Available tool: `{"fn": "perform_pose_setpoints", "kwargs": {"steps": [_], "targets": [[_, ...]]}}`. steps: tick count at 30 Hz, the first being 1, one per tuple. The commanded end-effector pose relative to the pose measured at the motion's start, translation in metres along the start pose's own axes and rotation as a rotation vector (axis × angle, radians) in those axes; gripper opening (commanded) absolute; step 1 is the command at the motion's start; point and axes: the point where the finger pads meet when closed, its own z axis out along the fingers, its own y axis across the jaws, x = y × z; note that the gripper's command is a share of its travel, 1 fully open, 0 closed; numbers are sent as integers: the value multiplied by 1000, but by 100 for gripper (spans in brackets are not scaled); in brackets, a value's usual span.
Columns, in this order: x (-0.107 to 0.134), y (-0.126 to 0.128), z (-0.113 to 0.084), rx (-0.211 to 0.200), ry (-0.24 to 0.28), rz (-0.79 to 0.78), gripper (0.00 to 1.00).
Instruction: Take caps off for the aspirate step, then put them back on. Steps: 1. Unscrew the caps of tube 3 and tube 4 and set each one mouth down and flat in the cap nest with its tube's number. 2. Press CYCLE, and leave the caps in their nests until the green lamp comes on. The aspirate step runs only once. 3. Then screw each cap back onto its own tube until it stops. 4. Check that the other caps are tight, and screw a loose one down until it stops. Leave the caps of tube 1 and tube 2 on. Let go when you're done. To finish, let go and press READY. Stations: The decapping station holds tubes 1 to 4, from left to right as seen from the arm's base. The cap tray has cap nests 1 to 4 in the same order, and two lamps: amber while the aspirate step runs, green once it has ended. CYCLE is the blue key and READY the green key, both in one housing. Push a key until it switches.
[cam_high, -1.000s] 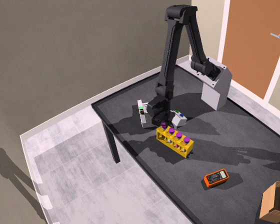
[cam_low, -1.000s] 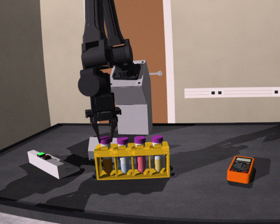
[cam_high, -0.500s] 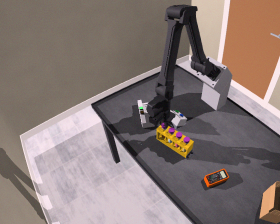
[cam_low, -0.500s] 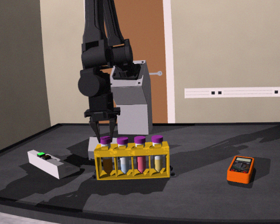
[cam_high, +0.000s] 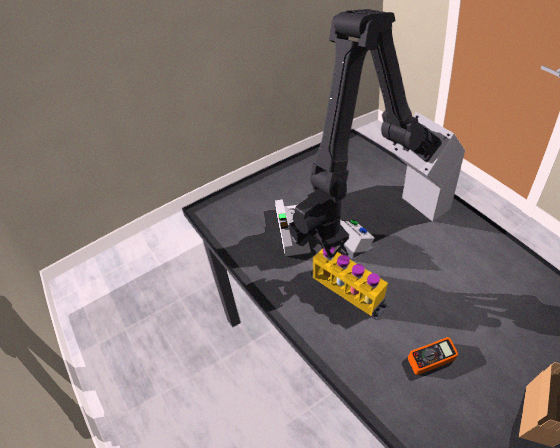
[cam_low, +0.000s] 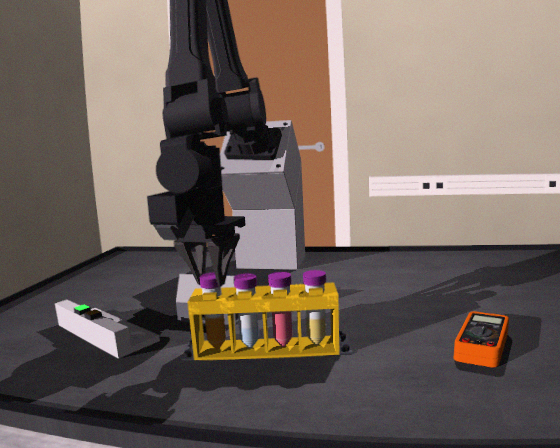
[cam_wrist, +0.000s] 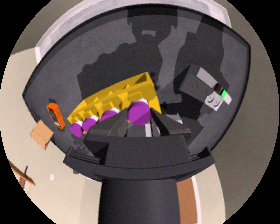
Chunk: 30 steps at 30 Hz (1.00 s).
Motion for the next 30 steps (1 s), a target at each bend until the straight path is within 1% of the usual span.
{"fn": "perform_pose_setpoints", "kwargs": {"steps": [1,3,8,9,21,23,30], "targets": [[-4,-3,0,6,-18,173,0],[-4,-3,0,5,-18,191,0],[-8,0,-2,-2,-17,176,0],[-8,0,-2,-2,-17,176,49],[-8,0,-2,-2,-17,176,49],[-6,-2,-7,2,-24,88,49],[-6,-1,-7,0,-23,-192,49]]}}
